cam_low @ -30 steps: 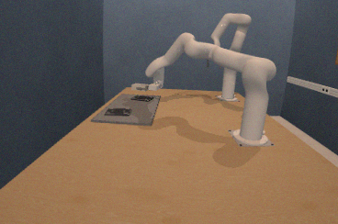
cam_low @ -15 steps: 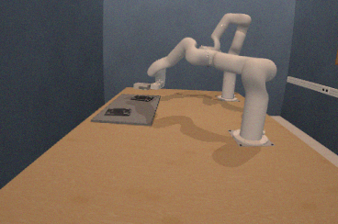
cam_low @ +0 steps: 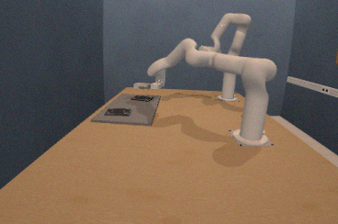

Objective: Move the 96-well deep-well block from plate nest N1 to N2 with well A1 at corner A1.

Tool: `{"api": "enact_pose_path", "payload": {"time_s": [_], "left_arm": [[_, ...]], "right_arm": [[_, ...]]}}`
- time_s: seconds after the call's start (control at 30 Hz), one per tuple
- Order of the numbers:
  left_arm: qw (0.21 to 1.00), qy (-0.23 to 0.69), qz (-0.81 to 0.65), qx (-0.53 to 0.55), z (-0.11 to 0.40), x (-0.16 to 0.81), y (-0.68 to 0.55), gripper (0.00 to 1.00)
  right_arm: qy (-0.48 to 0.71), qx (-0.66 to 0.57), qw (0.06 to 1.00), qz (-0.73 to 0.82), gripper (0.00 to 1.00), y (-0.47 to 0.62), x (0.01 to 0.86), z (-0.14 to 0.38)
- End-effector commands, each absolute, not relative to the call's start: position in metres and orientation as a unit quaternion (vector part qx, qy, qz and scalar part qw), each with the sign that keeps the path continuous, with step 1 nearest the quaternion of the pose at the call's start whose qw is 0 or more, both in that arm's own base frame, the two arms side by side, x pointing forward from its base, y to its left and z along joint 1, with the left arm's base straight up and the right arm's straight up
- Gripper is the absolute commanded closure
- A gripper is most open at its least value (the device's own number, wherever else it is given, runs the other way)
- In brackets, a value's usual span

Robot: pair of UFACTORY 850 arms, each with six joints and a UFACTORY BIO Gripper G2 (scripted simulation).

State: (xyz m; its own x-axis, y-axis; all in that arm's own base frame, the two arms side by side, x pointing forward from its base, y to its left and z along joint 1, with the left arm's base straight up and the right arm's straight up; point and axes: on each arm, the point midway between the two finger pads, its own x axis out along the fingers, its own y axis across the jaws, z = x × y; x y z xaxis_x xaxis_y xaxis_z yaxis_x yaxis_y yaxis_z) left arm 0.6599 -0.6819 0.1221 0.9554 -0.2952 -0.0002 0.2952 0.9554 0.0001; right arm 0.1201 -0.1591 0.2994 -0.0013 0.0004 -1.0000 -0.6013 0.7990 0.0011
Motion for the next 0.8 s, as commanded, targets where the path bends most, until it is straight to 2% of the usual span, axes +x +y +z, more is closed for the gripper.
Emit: {"api": "enact_pose_path", "payload": {"time_s": [0.0,0.77], "left_arm": [[0.989,-0.001,-0.149,-0.001,0.1242,0.6604,-0.6821,1.00],[0.989,-0.001,-0.149,-0.001,0.1159,0.6604,-0.6808,1.00]], "right_arm": [[0.671,-0.224,0.671,0.224,0.00,-0.1593,0.1205,0.2998],[0.671,-0.224,0.671,0.224,0.00,-0.1593,0.1205,0.2998]]}}
